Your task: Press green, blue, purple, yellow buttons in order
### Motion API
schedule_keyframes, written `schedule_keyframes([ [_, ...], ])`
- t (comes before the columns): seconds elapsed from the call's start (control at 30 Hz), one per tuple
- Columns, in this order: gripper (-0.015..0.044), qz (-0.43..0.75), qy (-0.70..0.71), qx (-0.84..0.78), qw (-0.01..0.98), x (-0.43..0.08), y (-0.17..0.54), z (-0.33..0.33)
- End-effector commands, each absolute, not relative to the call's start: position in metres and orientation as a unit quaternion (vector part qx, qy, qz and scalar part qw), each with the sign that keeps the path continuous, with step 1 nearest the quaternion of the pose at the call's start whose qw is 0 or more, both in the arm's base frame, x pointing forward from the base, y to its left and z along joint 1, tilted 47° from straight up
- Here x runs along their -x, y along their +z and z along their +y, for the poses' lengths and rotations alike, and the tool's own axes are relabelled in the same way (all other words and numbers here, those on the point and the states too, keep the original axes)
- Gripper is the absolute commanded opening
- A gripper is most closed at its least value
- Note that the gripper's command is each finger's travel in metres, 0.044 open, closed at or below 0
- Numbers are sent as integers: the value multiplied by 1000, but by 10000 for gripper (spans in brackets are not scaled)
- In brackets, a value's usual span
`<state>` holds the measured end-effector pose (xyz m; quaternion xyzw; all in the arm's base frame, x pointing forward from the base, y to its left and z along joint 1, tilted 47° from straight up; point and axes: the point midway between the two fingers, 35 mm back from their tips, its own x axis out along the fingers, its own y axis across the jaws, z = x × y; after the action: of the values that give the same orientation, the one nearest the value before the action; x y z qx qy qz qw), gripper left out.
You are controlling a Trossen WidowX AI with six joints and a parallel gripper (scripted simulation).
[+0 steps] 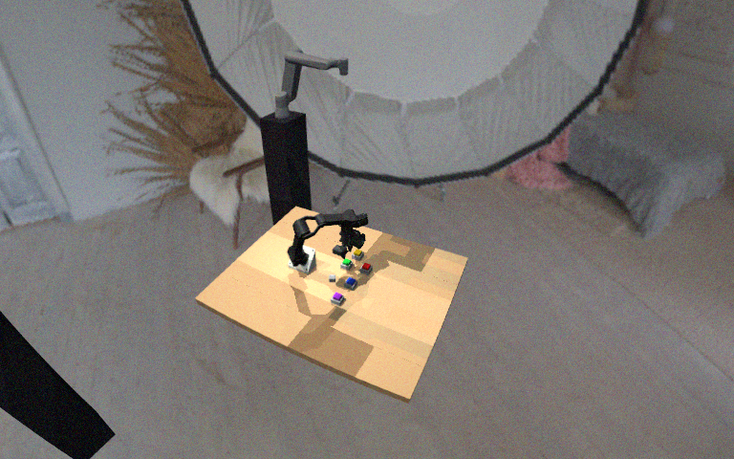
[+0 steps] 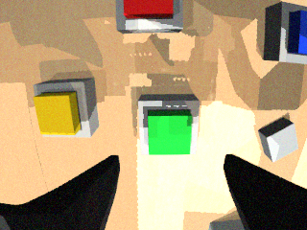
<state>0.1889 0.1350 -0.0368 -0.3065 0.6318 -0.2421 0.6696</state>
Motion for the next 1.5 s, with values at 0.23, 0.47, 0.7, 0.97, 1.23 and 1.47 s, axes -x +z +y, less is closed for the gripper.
schedule_keyframes([
  [0.23,20,630,-239,312,670,-188,-45,126],
  [0.47,20,630,-239,312,670,-188,-45,126],
  [0.7,20,630,-239,312,670,-189,-50,120],
  [0.97,20,629,-240,312,670,-191,-59,111],
  [1.23,20,629,-240,312,670,-191,-67,102],
  [1.47,20,629,-240,312,670,-191,-67,102],
])
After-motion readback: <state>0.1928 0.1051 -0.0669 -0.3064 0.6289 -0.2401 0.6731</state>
